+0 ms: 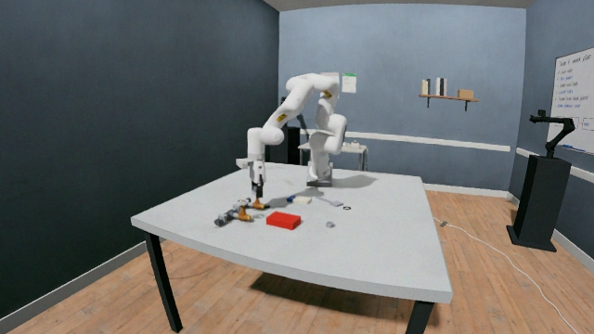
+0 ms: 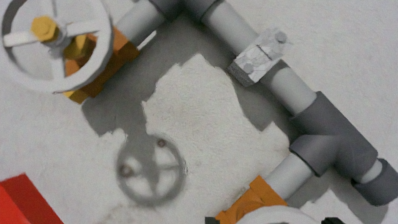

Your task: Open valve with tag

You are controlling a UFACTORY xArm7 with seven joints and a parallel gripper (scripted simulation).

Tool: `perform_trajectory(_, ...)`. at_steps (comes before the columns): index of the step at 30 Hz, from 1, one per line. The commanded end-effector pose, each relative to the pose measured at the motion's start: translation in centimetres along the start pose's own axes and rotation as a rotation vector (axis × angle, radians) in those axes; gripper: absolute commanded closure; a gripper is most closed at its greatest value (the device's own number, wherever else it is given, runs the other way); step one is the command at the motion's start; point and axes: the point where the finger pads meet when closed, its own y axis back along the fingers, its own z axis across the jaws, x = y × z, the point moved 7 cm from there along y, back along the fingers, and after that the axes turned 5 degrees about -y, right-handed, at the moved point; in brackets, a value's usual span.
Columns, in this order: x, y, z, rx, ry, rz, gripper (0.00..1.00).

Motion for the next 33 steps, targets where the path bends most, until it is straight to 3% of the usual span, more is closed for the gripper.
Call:
perform_trajectory(1,0.15,0.14,0.10,0.019,0.279,0.004,1.00)
perform_trajectory(7,0.12,0.14,0.05,0.010,0.574,0.008,1.00)
perform_trajectory(9,0.12,0.14,0.05,0.010,0.574,0.008,1.00)
perform_trajectory(10,0.13,0.14,0.07,0.012,0.718,0.009,1.00)
perform_trajectory(24,0.05,0.13,-0.01,-0.008,1.368,0.013,1.00)
perform_trajectory(26,0.05,0.13,-0.01,-0.008,1.368,0.013,1.00)
perform_trajectory(27,0.06,0.13,0.01,-0.006,1.514,0.014,1.00)
perform_trajectory(33,0.06,0.13,0.02,-0.008,1.770,0.015,1.00)
